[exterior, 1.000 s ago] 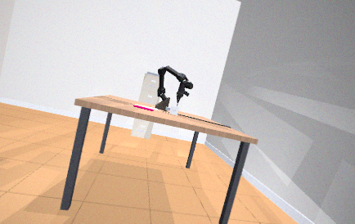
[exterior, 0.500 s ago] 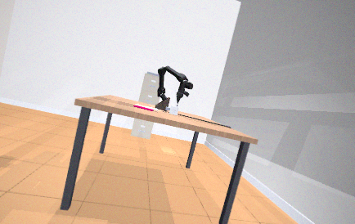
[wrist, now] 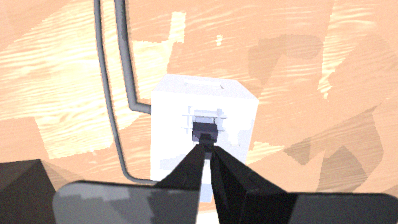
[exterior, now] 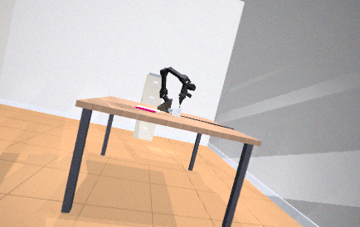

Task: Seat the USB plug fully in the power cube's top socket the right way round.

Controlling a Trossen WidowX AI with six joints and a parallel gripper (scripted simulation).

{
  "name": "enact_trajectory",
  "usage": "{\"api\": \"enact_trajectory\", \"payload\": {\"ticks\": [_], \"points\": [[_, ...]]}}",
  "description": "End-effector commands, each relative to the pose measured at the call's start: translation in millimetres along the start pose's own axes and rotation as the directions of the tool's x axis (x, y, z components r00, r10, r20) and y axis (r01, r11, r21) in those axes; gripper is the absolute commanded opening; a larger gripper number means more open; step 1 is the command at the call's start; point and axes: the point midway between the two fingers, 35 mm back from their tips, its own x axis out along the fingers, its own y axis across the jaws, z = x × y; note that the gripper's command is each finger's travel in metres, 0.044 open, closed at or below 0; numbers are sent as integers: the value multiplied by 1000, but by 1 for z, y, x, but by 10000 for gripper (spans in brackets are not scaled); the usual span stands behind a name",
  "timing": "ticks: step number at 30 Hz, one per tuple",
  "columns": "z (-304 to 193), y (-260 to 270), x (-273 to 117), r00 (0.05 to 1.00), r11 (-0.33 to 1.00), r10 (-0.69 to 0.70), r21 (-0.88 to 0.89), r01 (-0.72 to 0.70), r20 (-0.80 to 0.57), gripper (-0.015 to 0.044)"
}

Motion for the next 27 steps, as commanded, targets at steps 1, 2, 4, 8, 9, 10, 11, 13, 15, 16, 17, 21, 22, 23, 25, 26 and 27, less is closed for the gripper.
{"api": "enact_trajectory", "payload": {"ticks": [1,2,4,8,9,10,11,13,15,16,17,21,22,23,25,26,27], "points": [[0,0,1,1000,1000,-2,-5,2,-3,0],[0,0,1,1000,1000,-2,-5,2,-3,0],[0,0,2,1000,1000,-2,-5,2,-3,0],[0,0,2,1000,1000,-2,-5,2,-3,0],[0,0,2,1000,1000,-2,-5,2,-3,0],[0,0,2,1000,1000,-2,-5,2,-3,0],[0,0,2,1000,1000,-2,-5,2,-3,0],[0,0,3,1000,1000,-2,-5,2,-3,0],[0,0,3,1000,1000,-2,-5,2,-3,0],[0,0,3,1000,1000,-2,-5,2,-3,0],[0,0,3,1000,1000,-2,-5,2,-3,0],[0,0,4,1000,1000,-2,-5,2,-3,0],[0,0,4,1000,1000,-2,-5,2,-3,0],[0,0,4,1000,1000,-2,-5,2,-3,0],[0,0,4,1000,1000,-2,-5,2,-3,0],[0,0,4,1000,1000,-2,-5,2,-3,0],[0,0,4,1000,1000,-2,-5,2,-3,0]]}}
